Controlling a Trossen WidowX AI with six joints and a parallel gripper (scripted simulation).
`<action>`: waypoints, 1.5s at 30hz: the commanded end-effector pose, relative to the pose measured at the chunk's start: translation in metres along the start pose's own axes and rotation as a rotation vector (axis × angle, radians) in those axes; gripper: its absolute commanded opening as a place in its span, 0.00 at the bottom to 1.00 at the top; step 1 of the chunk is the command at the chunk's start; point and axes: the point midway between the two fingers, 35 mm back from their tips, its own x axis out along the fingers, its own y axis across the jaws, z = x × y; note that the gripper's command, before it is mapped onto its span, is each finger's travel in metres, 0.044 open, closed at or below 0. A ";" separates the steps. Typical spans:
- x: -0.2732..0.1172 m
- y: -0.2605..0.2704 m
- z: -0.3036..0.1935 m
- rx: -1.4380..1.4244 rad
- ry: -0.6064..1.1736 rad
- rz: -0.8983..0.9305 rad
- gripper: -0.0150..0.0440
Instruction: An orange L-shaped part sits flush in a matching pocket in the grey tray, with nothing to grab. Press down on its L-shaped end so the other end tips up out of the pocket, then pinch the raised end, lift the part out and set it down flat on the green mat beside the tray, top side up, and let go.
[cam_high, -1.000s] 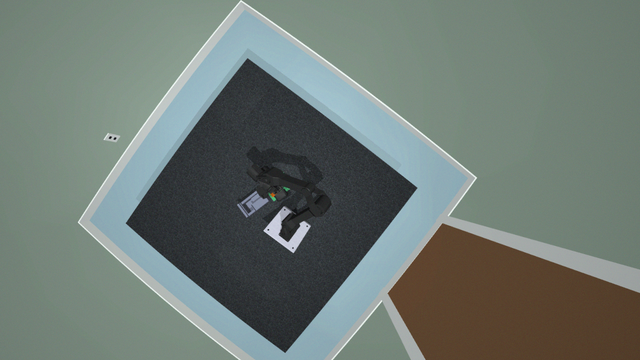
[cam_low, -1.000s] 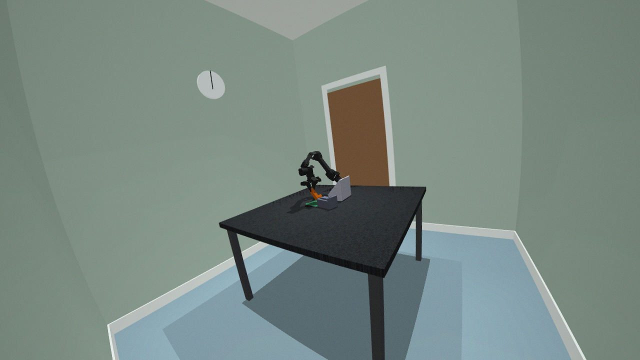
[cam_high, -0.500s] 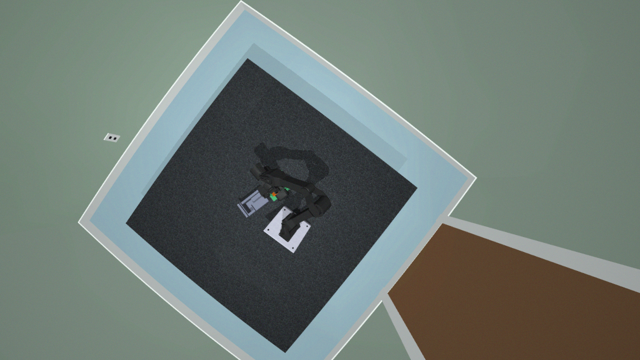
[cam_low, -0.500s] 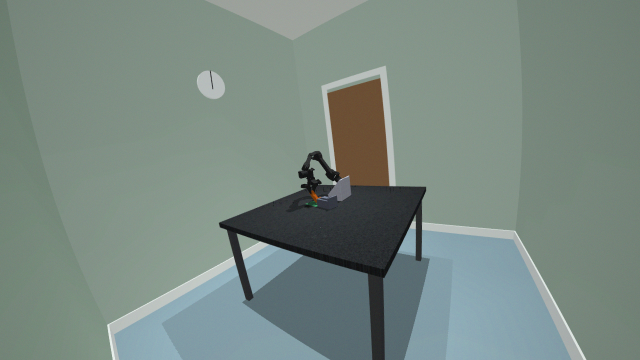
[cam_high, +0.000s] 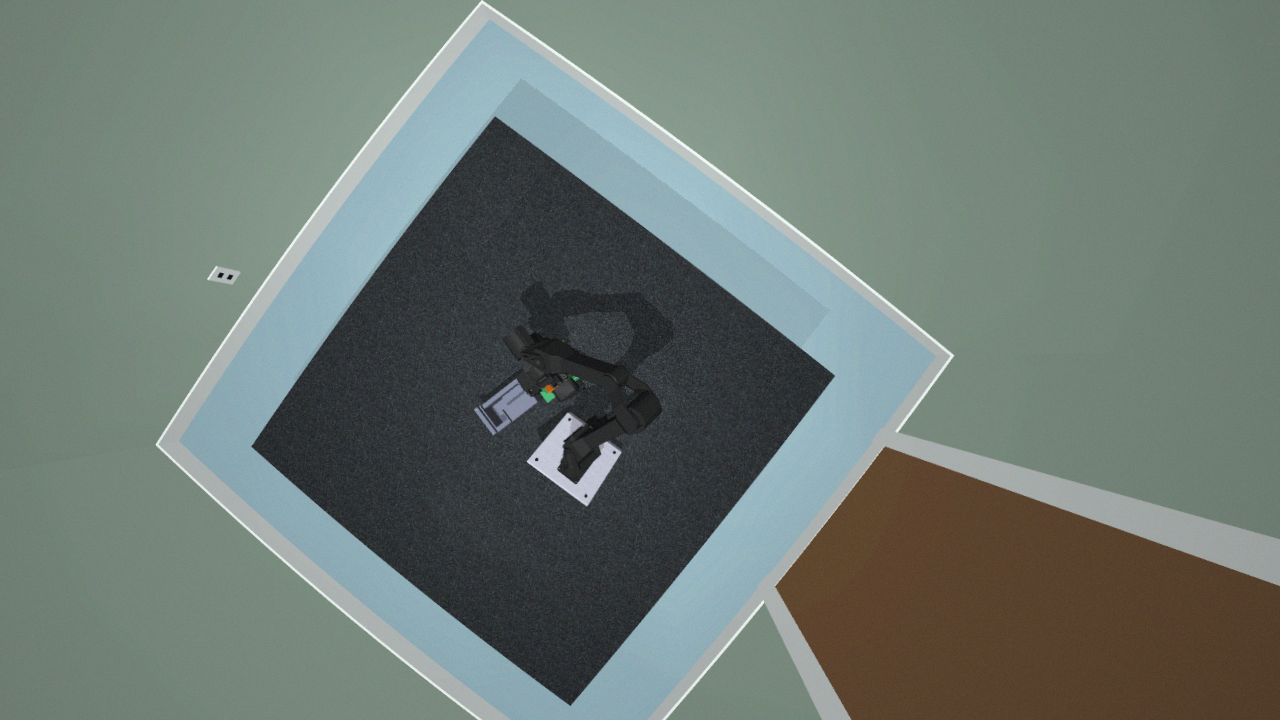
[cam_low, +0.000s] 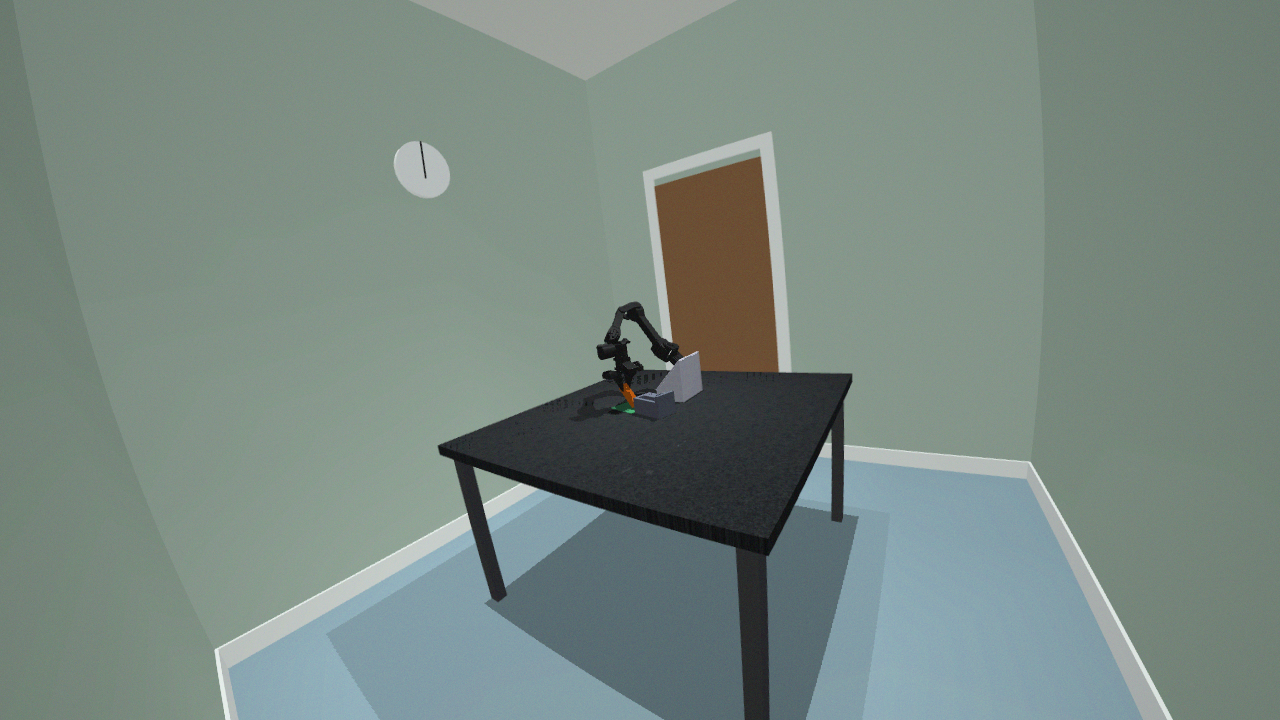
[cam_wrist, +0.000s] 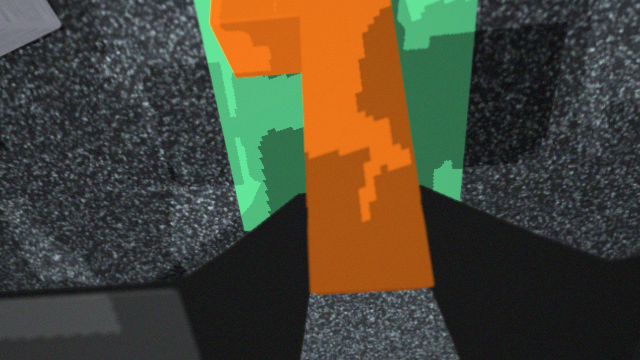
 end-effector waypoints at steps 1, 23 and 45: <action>0.001 0.001 0.001 -0.007 -0.004 0.004 0.25; 0.001 0.001 0.000 -0.001 0.000 0.003 0.61; -0.082 0.000 0.003 -0.008 -0.016 0.004 0.93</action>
